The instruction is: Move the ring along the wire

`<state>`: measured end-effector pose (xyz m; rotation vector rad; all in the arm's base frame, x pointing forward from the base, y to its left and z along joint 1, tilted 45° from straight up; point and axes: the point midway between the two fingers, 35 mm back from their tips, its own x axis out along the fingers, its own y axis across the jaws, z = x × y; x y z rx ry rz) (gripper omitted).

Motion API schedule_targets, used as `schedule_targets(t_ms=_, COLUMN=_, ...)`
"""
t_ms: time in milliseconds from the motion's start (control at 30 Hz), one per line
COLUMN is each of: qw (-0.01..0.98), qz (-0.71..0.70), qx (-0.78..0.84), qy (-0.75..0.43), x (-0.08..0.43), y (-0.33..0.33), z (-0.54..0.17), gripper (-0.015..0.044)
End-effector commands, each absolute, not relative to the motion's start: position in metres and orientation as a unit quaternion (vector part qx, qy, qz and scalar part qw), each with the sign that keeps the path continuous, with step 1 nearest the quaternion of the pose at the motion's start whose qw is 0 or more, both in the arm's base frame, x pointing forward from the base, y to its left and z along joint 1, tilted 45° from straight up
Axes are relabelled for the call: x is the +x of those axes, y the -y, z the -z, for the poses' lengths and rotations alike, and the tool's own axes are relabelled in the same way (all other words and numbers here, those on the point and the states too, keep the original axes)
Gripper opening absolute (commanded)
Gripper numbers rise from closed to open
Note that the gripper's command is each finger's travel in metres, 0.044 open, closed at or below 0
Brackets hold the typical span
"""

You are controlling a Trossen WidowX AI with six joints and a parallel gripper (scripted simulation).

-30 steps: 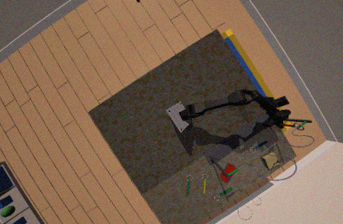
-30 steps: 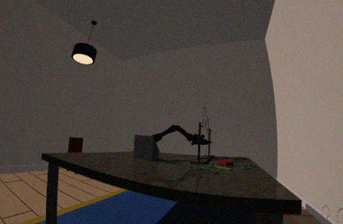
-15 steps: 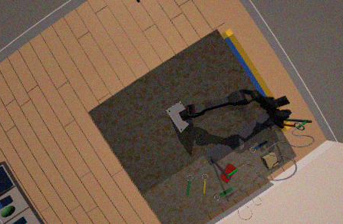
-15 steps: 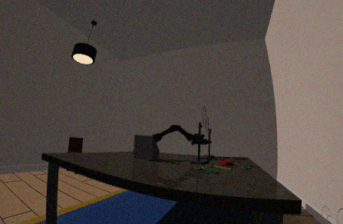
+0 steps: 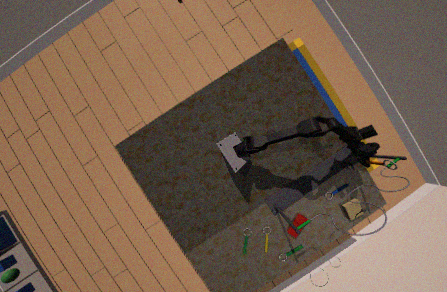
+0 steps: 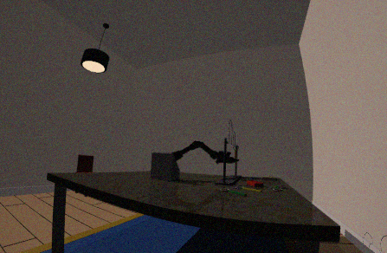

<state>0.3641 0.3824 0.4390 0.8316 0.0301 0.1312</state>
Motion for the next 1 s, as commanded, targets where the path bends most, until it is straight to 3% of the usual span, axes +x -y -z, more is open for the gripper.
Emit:
schedule_targets(t_ms=0, qw=0.913, qz=-0.068, qx=0.402, qy=-0.021, x=0.362, y=-0.381, z=-0.439, gripper=-0.0150)
schedule_targets(t_ms=967, qw=0.894, qz=-0.148, qx=0.365, qy=-0.215, x=0.318, y=-0.346, z=-0.422, gripper=-0.0150)
